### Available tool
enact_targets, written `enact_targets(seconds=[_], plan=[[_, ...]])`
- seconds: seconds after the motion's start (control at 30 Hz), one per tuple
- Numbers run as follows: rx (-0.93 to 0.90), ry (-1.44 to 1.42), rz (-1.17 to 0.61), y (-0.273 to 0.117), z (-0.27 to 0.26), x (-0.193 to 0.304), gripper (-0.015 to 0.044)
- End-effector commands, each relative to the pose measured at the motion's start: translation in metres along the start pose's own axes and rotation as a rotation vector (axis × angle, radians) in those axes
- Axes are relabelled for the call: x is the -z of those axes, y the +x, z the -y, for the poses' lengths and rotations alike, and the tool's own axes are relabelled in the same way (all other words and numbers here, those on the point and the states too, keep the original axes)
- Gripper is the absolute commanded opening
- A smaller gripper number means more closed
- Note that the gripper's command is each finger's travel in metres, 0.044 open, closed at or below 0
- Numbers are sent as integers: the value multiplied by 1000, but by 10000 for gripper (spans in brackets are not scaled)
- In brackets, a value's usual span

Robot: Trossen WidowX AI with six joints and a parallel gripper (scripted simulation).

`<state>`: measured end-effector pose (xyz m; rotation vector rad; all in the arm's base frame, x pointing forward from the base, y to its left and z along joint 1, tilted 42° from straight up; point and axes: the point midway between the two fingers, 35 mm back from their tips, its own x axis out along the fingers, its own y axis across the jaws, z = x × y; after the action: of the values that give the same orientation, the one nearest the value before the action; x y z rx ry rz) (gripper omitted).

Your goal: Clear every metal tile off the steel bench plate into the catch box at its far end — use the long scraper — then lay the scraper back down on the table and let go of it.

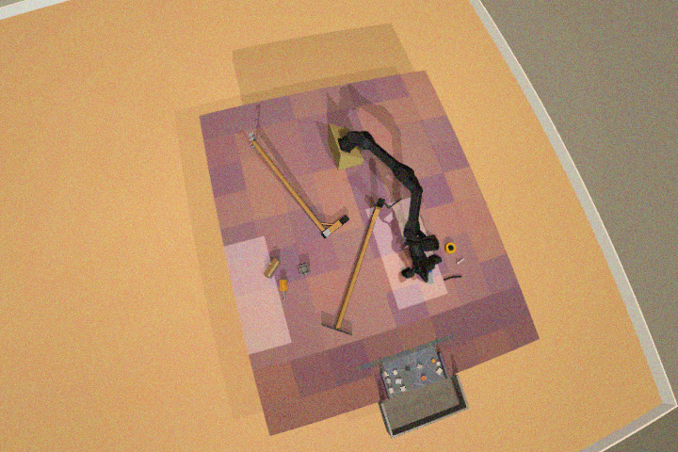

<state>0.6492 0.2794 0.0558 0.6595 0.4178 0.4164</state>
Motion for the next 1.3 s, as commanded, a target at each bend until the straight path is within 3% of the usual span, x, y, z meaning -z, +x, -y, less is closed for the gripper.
enact_targets(seconds=[0.0,1.27], plan=[[-20,2,-2,-1,-19,-1,0],[-21,5,-1,-8,-82,3,0]])
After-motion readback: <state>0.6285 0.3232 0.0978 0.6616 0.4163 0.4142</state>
